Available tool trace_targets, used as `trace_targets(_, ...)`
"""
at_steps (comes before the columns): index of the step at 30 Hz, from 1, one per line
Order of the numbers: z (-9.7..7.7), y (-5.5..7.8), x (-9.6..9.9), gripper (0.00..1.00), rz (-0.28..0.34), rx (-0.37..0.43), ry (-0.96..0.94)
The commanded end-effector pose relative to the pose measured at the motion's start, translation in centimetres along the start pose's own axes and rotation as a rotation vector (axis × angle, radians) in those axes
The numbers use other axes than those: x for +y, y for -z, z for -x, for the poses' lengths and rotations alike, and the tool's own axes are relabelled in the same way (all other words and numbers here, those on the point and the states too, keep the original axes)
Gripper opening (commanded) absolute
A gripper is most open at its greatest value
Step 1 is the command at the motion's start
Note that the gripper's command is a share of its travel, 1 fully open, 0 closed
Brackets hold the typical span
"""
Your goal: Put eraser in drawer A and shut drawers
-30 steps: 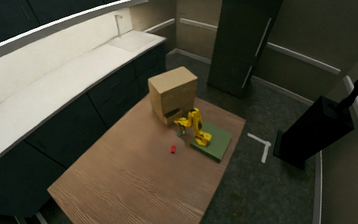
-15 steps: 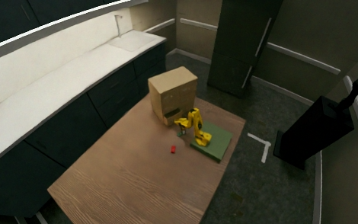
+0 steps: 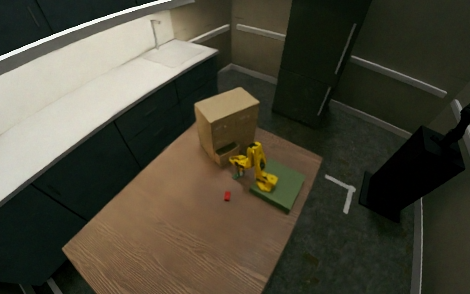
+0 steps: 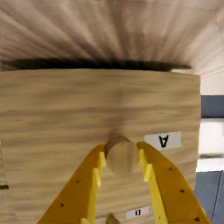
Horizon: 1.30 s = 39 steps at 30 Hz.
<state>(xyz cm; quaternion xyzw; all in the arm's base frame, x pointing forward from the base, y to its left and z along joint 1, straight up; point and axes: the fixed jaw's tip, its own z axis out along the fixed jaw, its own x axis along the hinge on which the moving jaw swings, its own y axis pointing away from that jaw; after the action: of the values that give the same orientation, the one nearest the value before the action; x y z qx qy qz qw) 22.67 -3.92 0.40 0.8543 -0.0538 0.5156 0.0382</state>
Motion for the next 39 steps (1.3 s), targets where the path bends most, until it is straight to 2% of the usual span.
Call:
trace_targets(1, 0.29, 0.49, -0.22, 0.0, -0.009, -0.007, -0.001)
trace_targets(24, 0.43, 0.78, -0.31, 0.0, -0.013, -0.007, 0.001)
trace_targets(39, 0.81, 1.49, -0.54, 0.0, -0.022, -0.007, 0.007)
